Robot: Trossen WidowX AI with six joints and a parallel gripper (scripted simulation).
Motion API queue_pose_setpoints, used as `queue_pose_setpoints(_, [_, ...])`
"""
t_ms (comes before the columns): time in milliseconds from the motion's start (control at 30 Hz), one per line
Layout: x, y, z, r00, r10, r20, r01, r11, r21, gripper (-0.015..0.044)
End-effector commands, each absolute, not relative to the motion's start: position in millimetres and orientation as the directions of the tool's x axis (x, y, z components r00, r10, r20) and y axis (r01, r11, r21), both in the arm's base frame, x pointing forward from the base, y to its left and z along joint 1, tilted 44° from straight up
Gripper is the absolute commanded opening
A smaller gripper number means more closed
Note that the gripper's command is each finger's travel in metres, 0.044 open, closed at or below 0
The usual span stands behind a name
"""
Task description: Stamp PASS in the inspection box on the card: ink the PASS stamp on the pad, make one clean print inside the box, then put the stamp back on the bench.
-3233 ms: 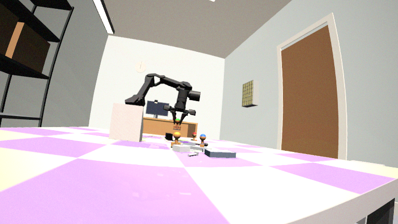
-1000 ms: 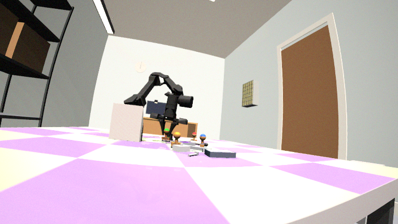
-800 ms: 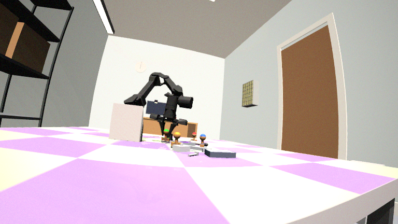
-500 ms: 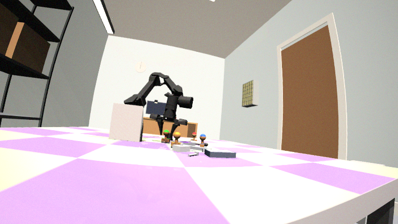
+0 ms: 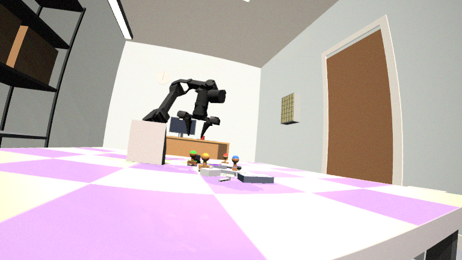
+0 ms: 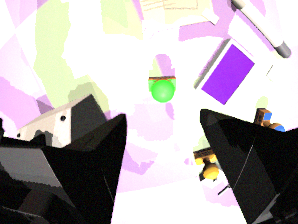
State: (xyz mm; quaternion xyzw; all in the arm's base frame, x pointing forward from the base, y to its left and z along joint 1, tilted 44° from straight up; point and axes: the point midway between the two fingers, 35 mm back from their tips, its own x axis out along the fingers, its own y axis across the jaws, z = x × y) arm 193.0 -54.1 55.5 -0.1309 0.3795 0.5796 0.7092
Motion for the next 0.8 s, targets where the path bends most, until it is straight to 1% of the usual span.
queue_pose_setpoints(0, [188.0, -69.3, 75.2, 0.049, 0.715, -0.697, -0.926, 0.294, 0.237, 0.0268])
queue_pose_setpoints(767, [188.1, -67.9, 74.3, 0.05, 0.719, -0.693, -0.924, 0.296, 0.241, 0.0268])
